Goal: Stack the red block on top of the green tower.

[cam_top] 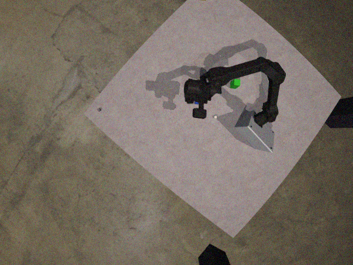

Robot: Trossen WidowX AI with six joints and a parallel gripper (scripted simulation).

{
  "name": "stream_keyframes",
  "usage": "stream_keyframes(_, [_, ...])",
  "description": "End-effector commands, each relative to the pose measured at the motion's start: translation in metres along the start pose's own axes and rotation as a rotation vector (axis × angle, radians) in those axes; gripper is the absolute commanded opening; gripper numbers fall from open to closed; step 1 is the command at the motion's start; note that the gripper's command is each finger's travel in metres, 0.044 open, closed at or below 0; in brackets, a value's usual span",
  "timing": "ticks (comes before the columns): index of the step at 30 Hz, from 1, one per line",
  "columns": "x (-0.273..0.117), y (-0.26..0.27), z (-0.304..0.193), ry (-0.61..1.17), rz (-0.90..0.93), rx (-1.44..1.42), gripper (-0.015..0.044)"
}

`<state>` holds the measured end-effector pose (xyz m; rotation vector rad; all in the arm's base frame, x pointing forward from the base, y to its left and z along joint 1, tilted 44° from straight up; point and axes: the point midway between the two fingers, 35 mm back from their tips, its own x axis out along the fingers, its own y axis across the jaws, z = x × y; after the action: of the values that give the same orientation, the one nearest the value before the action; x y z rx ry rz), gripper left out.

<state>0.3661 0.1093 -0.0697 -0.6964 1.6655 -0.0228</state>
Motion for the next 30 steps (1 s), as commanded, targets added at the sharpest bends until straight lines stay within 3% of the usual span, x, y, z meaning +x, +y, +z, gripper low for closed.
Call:
stream_keyframes(1, [0.014, -0.053, -0.031, 0.128, -0.129, 0.005, 0.044])
stream_keyframes(4, [0.018, -0.084, -0.05, 0.204, -0.202, 0.003, 0.044])
stream_keyframes(15, [0.019, -0.088, -0.049, 0.209, -0.207, 0.003, 0.044])
stream_keyframes(23, [0.067, -0.1, -0.059, 0.21, -0.209, 0.003, 0.044])
stream_keyframes(30, [0.07, -0.101, -0.059, 0.21, -0.209, 0.004, 0.044])
